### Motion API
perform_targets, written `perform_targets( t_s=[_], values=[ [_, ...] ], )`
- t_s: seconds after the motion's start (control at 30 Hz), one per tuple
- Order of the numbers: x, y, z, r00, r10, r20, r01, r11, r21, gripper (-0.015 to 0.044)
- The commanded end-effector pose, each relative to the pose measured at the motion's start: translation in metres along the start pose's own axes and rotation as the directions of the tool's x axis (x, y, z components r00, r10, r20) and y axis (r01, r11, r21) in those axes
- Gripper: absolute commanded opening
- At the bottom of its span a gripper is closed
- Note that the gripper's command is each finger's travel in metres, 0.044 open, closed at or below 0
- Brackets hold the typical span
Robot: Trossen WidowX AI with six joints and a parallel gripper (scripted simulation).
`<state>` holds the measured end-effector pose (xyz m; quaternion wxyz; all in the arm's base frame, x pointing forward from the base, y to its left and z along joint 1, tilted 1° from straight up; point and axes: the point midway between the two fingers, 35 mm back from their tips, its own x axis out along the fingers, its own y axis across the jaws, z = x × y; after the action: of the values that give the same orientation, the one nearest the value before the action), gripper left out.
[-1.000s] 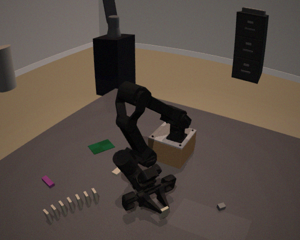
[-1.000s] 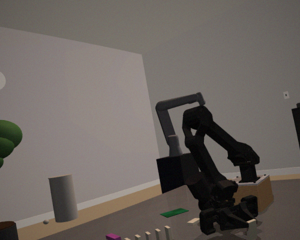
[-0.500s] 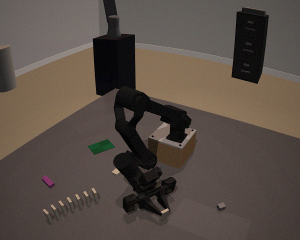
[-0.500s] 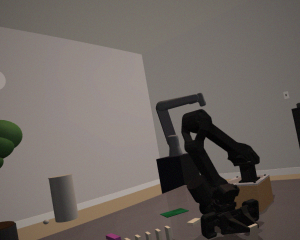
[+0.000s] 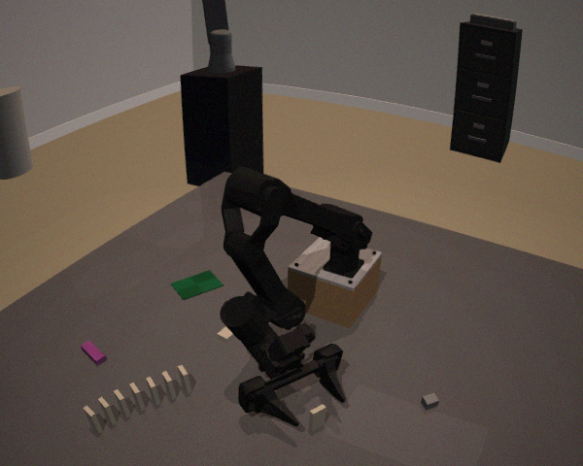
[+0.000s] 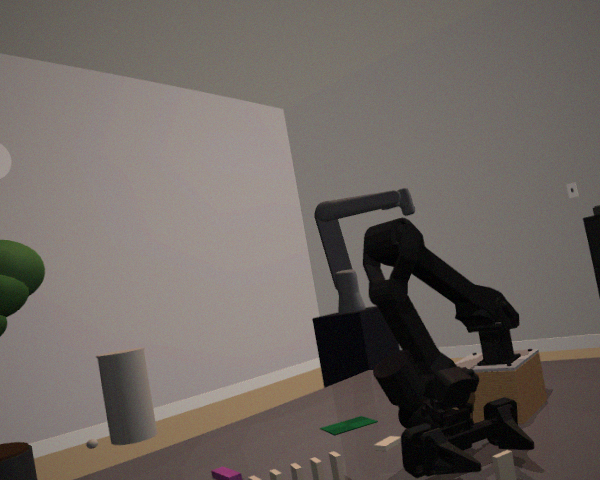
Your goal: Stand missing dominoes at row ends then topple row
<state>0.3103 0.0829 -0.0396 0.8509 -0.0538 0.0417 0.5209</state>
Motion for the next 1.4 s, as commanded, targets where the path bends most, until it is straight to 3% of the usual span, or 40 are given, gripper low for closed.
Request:
perform_targets(
  t_s=[0.0,0.17,0.33,0.6,0.77,0.93,1.17,1.37],
  values=[
    [-0.001,-0.002,0.012,1.000,-0.004,-0.001,0.004,1.000,-0.004,0.0440],
    [-0.007,-0.001,0.047,1.000,0.000,0.000,0.000,1.000,0.001,0.0440],
    [0.003,-0.009,0.046,0.999,-0.010,-0.035,0.011,1.000,0.025,0.0440],
    [0.057,-0.045,0.033,0.930,-0.047,-0.364,0.101,0.986,0.131,0.0440],
    [0.067,-0.047,0.031,0.775,-0.034,-0.631,0.149,0.980,0.129,0.0440],
    [0.057,-0.034,0.049,0.531,-0.012,-0.847,0.126,0.990,0.065,0.0440],
    [0.027,-0.012,0.081,0.249,0.006,-0.969,0.033,0.999,0.015,0.0440],
    [0.015,-0.004,0.092,0.160,0.014,-0.987,-0.003,1.000,0.014,0.0440]
  ],
)
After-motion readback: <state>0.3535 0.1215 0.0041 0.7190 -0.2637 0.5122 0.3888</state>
